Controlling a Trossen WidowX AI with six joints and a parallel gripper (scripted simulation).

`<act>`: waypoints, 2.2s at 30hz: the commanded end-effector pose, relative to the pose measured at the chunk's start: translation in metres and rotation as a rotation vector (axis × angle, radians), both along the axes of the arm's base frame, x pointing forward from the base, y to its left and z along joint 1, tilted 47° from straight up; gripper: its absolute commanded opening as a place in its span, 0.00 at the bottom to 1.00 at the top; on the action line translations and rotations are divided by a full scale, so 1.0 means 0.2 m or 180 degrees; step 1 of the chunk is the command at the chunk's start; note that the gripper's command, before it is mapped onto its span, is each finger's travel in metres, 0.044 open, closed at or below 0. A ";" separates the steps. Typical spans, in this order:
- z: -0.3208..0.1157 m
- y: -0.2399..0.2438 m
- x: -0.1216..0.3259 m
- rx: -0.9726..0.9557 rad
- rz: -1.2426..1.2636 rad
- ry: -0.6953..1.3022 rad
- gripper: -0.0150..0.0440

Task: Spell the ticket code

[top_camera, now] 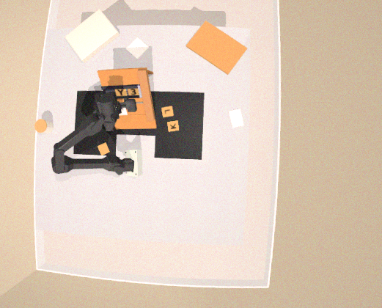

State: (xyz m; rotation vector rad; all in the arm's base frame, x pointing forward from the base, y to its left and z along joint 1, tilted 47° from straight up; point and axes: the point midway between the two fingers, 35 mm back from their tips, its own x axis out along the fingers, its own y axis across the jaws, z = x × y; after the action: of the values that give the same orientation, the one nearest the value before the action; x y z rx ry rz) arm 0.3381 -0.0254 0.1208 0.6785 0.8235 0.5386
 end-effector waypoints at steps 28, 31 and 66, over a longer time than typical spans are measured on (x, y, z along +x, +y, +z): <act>0.05 -0.03 -0.02 -0.0005 0.0013 -0.0023 0.75; 0.05 -0.03 -0.02 -0.0004 0.0013 -0.0023 0.75; 0.17 0.10 0.09 -0.0235 0.1193 0.1152 0.25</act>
State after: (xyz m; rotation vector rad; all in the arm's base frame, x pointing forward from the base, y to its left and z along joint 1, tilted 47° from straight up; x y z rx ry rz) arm 0.3542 -0.0137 0.1490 0.6010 1.2030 0.6650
